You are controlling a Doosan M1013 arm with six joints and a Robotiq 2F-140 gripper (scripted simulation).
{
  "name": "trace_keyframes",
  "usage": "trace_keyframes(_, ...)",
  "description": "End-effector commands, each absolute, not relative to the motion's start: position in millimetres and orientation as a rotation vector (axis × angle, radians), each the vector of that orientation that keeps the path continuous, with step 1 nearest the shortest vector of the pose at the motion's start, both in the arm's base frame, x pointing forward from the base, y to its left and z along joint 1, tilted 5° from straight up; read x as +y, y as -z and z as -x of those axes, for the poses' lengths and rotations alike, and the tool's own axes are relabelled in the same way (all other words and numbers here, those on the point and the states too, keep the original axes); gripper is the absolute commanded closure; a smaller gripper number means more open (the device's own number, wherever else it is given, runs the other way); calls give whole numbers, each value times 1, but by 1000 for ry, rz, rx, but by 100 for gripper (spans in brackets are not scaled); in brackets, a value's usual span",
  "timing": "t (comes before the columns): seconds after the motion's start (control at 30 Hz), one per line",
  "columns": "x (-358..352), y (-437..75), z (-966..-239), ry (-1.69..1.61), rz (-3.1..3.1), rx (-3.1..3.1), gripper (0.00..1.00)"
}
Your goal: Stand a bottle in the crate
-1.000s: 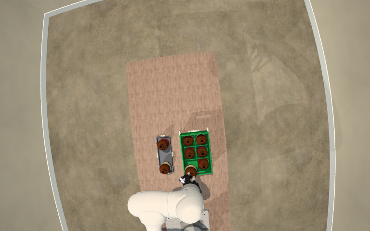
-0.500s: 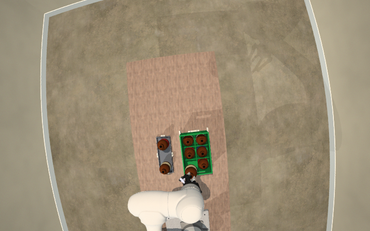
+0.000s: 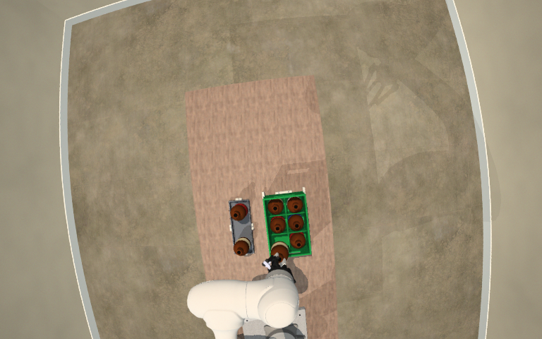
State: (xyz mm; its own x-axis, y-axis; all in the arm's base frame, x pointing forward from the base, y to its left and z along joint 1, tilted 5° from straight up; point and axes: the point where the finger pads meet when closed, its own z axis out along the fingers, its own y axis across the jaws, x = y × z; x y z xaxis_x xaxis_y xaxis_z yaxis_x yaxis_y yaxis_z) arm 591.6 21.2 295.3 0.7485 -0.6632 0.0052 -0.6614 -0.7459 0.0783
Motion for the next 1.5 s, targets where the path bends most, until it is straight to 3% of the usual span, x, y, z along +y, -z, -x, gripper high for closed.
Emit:
trace_keyframes(0.0, 18, -294, -589, 29, -2864, -1080, 100)
trace_keyframes(1.47, 16, -268, -587, 29, -2864, -1080, 100)
